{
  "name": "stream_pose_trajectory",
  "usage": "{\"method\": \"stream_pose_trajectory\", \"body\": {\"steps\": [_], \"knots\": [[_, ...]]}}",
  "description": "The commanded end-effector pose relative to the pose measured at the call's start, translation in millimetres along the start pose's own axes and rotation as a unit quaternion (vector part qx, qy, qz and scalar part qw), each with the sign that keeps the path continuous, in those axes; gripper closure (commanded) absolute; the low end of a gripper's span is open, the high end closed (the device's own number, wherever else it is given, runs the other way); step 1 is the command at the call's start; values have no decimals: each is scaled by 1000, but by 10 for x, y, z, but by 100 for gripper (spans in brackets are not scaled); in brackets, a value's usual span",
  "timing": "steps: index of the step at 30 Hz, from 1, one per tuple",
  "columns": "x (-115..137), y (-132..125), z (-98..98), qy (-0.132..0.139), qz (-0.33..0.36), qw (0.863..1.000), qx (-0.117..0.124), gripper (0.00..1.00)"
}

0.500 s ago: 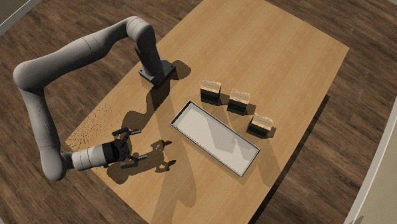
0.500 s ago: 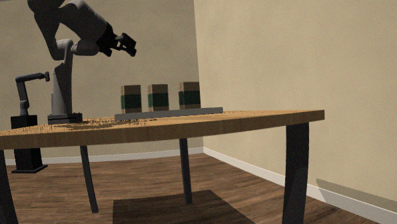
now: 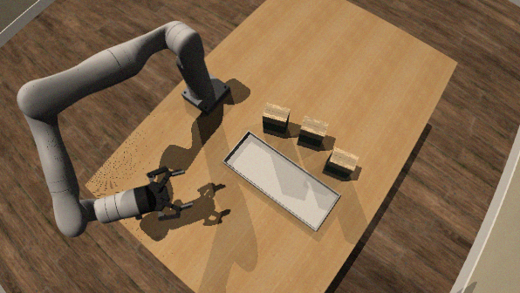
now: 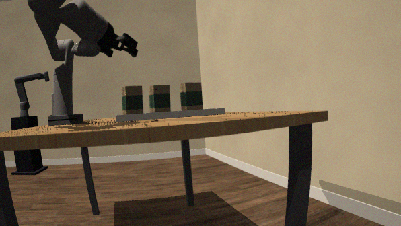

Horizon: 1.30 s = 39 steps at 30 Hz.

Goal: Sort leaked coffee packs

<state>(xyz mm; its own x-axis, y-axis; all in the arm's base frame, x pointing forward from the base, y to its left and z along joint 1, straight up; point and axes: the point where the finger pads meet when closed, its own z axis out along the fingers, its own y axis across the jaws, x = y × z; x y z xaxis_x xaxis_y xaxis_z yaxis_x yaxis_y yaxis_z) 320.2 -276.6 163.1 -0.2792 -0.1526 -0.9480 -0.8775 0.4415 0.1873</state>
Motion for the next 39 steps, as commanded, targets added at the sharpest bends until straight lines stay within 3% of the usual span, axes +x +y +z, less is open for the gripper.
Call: {"method": "stream_pose_trajectory", "body": {"steps": [1, 6, 10, 13, 17, 19, 21, 25, 28, 31, 32, 34, 36, 37, 38, 39], "knots": [[-8, -1, -3, 0, -1, 1000, 0, 0], [-11, -1, 41, 8, -9, 1000, -4, 0], [-57, 18, 185, 26, -28, 999, -22, 0], [-119, 59, 405, 54, -58, 996, -52, 0], [-221, 178, 833, 110, -126, 979, -113, 0], [-221, 178, 833, 110, -126, 979, -113, 0], [-268, 272, 1084, 144, -172, 962, -152, 0], [-336, 522, 1596, 207, -279, 907, -237, 0], [-361, 736, 1948, 238, -354, 856, -292, 0], [-379, 944, 2252, 260, -428, 795, -342, 0], [-379, 944, 2252, 269, -450, 773, -358, 0], [-394, 1070, 2431, 278, -497, 725, -388, 0], [-394, 1070, 2431, 278, -497, 725, -388, 0], [-403, 1130, 2513, 290, -548, 662, -422, 0], [-413, 1187, 2591, 291, -563, 643, -431, 0], [-425, 1241, 2666, 293, -584, 614, -444, 0]]}}
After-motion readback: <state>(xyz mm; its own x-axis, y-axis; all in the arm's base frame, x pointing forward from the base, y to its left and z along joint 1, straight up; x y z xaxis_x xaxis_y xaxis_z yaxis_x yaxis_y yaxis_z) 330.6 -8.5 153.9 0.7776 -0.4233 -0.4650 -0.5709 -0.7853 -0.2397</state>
